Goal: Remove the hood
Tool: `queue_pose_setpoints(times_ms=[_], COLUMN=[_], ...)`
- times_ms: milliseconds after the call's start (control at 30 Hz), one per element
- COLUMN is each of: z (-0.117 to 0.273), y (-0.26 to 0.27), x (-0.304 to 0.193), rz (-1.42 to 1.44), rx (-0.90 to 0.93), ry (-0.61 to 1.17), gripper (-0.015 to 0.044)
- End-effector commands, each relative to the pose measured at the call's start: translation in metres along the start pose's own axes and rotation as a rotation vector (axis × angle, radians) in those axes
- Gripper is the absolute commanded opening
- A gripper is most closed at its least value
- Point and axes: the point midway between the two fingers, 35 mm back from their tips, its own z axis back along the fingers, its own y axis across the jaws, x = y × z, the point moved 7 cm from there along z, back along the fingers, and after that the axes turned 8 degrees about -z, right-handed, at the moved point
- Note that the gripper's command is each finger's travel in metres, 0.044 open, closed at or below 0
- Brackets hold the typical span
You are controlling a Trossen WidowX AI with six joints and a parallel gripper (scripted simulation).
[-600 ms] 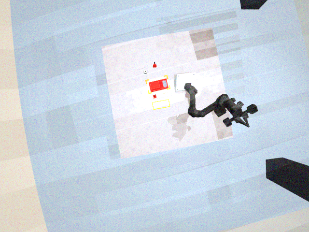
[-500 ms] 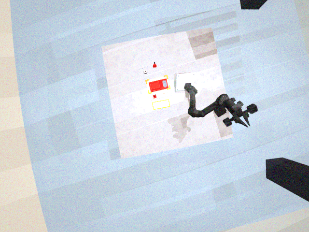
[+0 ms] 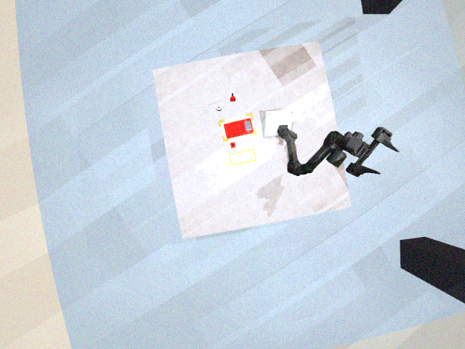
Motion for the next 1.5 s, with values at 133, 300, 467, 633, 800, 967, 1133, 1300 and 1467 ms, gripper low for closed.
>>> queue_pose_setpoints(times_ms=[133,300,467,633,800,967,1133,1300,1467], z=[0.005,0.014,0.029,0.049,0.075,0.110,0.151,0.197,0.244], y=[0.053,0.089,0.121,0.147,0.159,0.176,0.181,0.175,0.158], x=[0.031,0.064,0.102,0.145,0.184,0.232,0.282,0.329,0.370], rz=[-0.199,-0.346,-0.480,-0.604,-0.768,-0.885,-0.980,-1.051,-1.095], rx=[0.215,0.382,0.553,0.728,0.883,1.109,1.346,1.592,1.837], ry=[-0.044,-0.081,-0.130,-0.190,-0.249,-0.311,-0.383,-0.463,-0.535], gripper=[0.0440,0.0440,0.0440,0.0440,0.0440,0.0440,0.0440,0.0440,0.0440])
